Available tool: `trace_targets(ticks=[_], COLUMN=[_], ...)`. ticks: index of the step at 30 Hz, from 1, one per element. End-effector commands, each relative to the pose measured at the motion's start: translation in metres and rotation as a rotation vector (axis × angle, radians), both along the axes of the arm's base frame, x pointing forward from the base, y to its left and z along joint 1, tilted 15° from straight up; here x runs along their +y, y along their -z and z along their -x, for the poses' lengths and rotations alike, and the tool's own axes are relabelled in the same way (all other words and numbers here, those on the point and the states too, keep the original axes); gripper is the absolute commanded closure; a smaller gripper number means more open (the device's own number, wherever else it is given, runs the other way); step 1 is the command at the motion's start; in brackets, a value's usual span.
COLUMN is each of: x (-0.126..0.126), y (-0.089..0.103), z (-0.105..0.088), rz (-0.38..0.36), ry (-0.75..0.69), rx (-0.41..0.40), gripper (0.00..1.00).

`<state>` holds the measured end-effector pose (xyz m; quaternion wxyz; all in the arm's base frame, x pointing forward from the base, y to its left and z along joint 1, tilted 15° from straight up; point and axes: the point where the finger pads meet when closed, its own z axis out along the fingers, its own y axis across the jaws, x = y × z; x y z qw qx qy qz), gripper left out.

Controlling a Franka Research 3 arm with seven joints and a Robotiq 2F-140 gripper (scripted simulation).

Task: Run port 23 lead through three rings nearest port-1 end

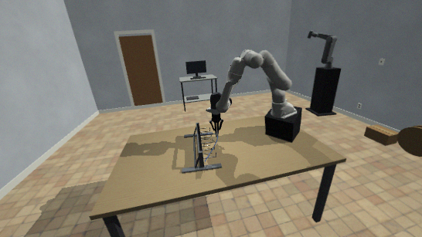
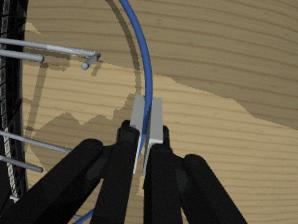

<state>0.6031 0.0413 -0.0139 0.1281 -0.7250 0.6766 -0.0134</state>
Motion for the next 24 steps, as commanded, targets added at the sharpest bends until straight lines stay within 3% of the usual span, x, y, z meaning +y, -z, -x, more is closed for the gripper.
trace_targets(ticks=[1,24], x=[0.000,-0.006], y=[-0.008,-0.046], z=[0.004,0.011], rz=[-0.004,-0.004], ry=[0.003,0.003], rx=[0.010,0.010], gripper=[1.00,1.00])
